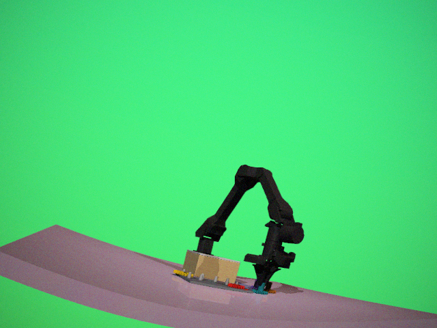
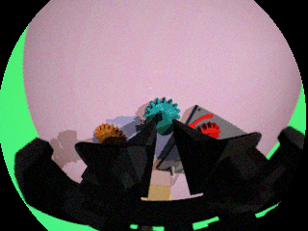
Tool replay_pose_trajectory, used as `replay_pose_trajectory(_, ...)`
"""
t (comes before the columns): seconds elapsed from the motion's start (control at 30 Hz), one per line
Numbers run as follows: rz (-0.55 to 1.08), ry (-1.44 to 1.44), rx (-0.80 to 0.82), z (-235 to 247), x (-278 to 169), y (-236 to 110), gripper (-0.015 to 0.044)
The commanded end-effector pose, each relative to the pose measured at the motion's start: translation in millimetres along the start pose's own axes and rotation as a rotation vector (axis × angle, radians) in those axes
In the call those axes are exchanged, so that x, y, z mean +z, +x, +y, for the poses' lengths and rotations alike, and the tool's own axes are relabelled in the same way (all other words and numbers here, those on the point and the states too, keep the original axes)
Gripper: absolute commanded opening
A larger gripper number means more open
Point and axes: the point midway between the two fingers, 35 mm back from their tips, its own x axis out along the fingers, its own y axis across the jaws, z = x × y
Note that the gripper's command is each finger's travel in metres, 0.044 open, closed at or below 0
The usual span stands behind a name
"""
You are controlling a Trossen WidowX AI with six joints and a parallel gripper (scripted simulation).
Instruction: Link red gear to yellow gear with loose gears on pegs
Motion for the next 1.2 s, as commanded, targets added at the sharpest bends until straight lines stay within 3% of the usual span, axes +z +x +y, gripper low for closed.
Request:
replay_pose_trajectory(0.0, -0.001, -0.006, 0.001, 0, 1, -4, 0.0000)
replay_pose_trajectory(1.17, -0.002, -0.006, 0.002, 5, 5, -116, 0.0000)
